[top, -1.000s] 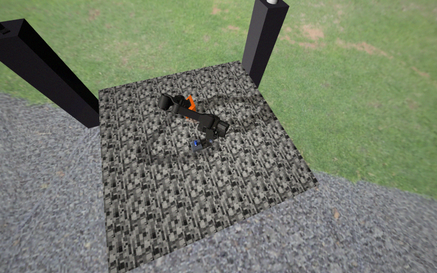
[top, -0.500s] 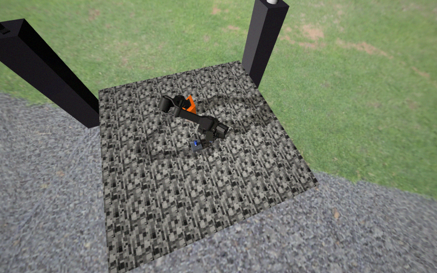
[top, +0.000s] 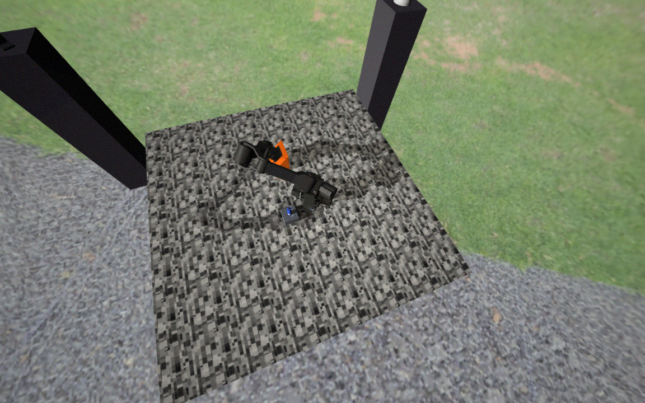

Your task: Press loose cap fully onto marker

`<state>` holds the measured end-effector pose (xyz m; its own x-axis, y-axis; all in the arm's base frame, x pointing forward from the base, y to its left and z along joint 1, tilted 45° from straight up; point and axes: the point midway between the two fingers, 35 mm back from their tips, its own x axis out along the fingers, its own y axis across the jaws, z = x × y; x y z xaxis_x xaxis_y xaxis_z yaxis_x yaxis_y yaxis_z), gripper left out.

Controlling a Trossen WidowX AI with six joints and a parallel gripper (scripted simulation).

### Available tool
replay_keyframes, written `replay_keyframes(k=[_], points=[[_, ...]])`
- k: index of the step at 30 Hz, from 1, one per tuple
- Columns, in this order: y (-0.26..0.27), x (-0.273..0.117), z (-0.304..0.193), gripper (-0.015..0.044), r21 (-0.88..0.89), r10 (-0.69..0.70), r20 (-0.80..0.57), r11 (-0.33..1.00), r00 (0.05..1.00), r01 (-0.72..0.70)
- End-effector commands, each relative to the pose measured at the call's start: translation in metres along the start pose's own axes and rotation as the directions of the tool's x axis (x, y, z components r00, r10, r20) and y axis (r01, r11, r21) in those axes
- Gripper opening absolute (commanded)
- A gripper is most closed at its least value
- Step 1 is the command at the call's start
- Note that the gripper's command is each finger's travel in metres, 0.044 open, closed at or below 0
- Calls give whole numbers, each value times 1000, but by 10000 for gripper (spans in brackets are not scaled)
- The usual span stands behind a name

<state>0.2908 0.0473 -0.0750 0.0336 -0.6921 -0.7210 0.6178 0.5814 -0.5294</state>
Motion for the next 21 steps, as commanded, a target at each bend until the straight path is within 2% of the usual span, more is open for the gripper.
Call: replay_keyframes(k=[1,4,5,21], points=[[0,0,1,86,-4,0,6,1000,1000,0],[1,-5,1,8,-4,1,5,1000,1000,-1],[1,-8,1,0,-4,1,5,1000,1000,-1],[1,-60,-1,0,-5,2,3,1000,1000,-2]])
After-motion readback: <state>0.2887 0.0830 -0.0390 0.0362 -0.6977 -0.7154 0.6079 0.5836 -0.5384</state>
